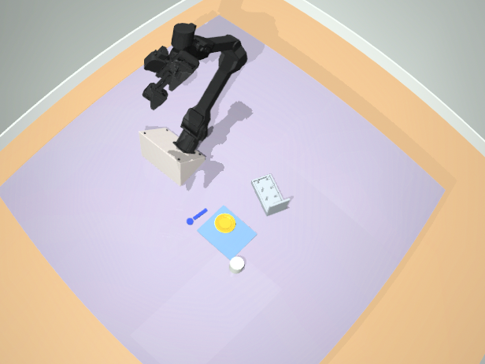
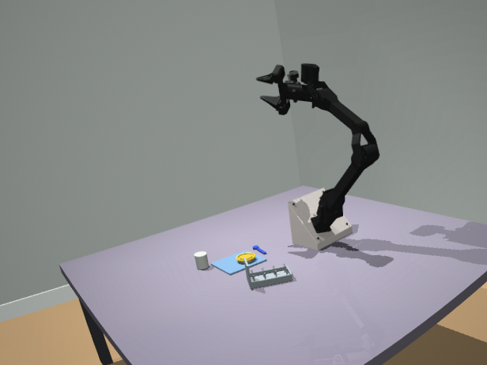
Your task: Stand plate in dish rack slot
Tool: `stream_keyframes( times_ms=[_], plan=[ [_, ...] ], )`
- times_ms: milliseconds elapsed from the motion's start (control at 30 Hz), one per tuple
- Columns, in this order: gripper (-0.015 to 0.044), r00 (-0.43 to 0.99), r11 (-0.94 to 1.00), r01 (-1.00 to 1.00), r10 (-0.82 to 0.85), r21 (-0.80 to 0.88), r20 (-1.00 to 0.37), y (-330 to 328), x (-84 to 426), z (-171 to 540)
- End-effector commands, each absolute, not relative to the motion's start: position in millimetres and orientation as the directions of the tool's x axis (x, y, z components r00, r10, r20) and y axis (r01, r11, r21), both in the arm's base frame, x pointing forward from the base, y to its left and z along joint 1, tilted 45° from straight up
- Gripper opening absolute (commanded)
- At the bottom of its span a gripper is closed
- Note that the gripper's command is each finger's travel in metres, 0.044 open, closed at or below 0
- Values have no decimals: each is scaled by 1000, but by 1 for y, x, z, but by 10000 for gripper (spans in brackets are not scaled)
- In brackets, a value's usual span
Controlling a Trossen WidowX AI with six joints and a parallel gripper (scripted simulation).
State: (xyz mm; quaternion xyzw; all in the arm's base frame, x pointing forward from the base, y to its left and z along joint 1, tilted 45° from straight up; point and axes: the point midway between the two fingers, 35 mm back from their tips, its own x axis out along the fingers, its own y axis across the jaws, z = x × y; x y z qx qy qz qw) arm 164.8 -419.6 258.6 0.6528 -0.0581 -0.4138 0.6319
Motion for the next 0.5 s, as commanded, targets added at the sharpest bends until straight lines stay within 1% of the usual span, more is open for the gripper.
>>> stream_keyframes(
  times_ms=[0,233,467],
  plan=[
    [400,665,-158,519,-543,840,-513,-414,182,244],
    [400,685,-49,640,-416,767,-598,-396,217,215],
    [400,676,74,724,-274,686,-684,-374,245,183]
  ],
)
